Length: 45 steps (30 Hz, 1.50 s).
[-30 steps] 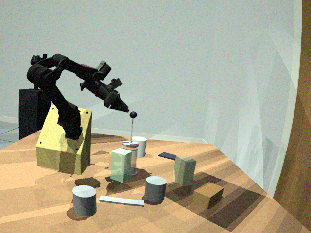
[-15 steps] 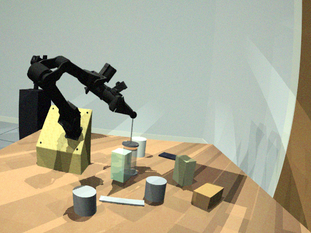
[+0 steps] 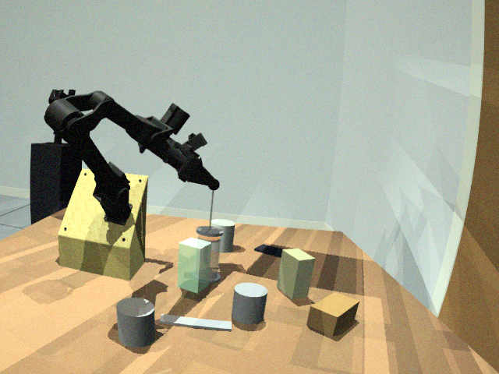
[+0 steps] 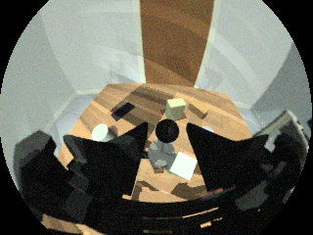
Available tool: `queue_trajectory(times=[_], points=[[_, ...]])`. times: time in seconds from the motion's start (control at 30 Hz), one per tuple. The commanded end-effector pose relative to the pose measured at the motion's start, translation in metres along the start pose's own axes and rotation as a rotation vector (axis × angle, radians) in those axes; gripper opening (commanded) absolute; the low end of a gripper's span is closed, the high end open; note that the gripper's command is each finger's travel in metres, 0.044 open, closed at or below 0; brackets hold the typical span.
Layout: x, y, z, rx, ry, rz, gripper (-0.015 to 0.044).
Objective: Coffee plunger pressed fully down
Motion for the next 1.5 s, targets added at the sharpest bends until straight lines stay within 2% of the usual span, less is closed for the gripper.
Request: queue_trajectory(times=[0.0, 0.07, 0.47, 1.47], points=[[0.0, 0.0, 0.0, 0.003, -0.005, 0.001, 0.0151], [0.0, 0.0, 0.0, 0.003, -0.005, 0.001, 0.0118], [-0.002, 0.002, 0.001, 0.003, -0.005, 0.003, 0.0118], [-0.037, 0.037, 0.01, 0.01, -0.004, 0.02, 0.0118]])
Point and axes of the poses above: the point midway between the two fingers, 35 mm back from their tips, its own y axis out along the fingers, its own z axis across the jaws, x = y × z, the point moved 4 cm from there along -y, back along the fingers, and after that the axes turned 13 degrees about y, right-handed, at the moved point
